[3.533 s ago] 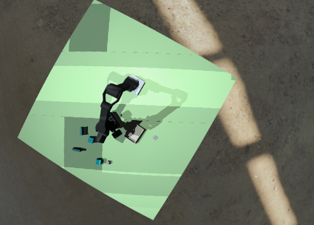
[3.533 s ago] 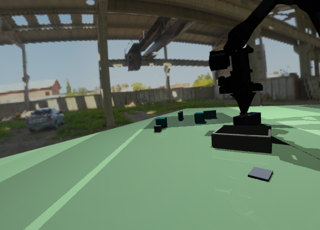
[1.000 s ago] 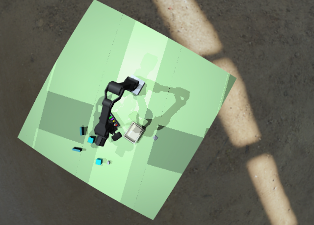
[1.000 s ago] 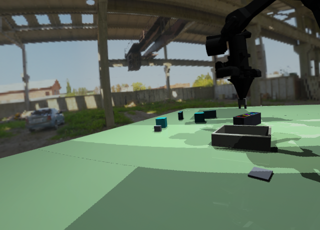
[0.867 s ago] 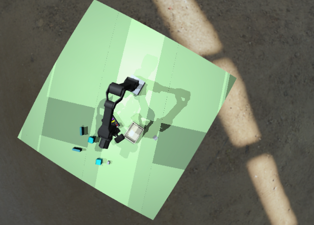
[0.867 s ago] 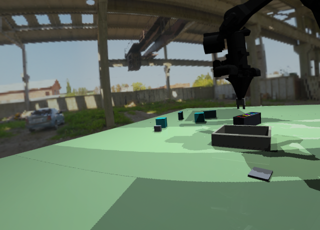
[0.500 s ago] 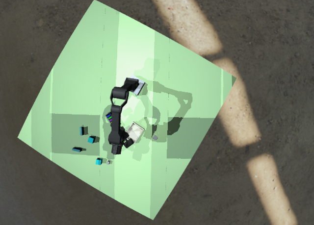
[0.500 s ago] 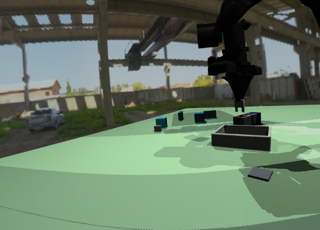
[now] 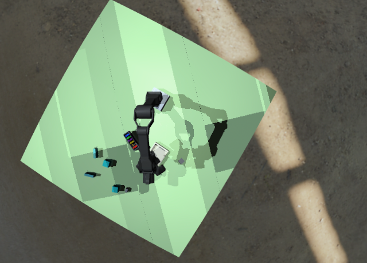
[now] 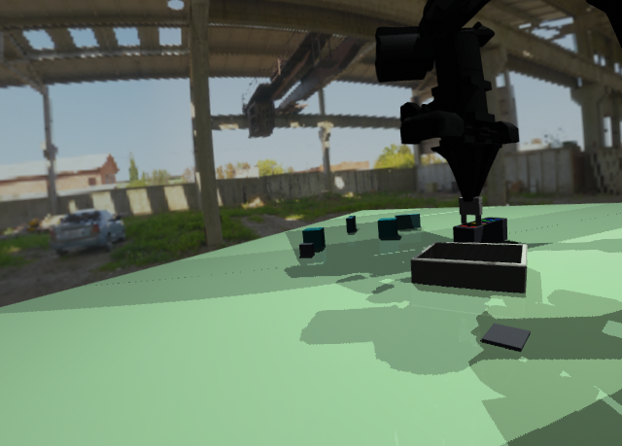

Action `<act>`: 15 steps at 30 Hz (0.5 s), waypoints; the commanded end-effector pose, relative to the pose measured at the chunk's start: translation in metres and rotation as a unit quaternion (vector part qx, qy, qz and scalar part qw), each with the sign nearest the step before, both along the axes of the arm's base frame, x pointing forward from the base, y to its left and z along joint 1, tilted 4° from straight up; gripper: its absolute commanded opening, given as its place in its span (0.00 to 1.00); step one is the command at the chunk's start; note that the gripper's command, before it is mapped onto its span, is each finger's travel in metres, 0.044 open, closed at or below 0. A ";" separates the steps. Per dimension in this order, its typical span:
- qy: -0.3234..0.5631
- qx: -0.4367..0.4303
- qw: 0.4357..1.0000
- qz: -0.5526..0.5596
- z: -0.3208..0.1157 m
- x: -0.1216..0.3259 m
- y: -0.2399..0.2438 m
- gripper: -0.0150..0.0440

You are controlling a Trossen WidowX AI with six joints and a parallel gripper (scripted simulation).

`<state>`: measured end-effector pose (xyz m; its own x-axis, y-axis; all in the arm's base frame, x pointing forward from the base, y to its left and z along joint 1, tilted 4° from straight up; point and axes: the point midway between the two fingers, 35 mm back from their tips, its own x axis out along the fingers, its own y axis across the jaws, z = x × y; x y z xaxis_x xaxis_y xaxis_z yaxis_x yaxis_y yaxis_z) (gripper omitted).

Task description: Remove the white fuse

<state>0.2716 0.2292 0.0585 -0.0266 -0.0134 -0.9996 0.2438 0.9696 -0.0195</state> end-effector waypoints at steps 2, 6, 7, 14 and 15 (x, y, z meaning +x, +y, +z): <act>0.002 0.000 1.000 -0.003 -0.008 -0.001 0.002 0.25; 0.002 0.000 1.000 -0.003 -0.015 -0.001 0.002 0.25; 0.002 0.000 1.000 -0.003 -0.016 -0.001 0.002 0.25; 0.002 0.000 1.000 -0.003 -0.028 -0.002 0.002 0.25; 0.002 0.000 1.000 -0.003 -0.029 -0.002 0.002 0.25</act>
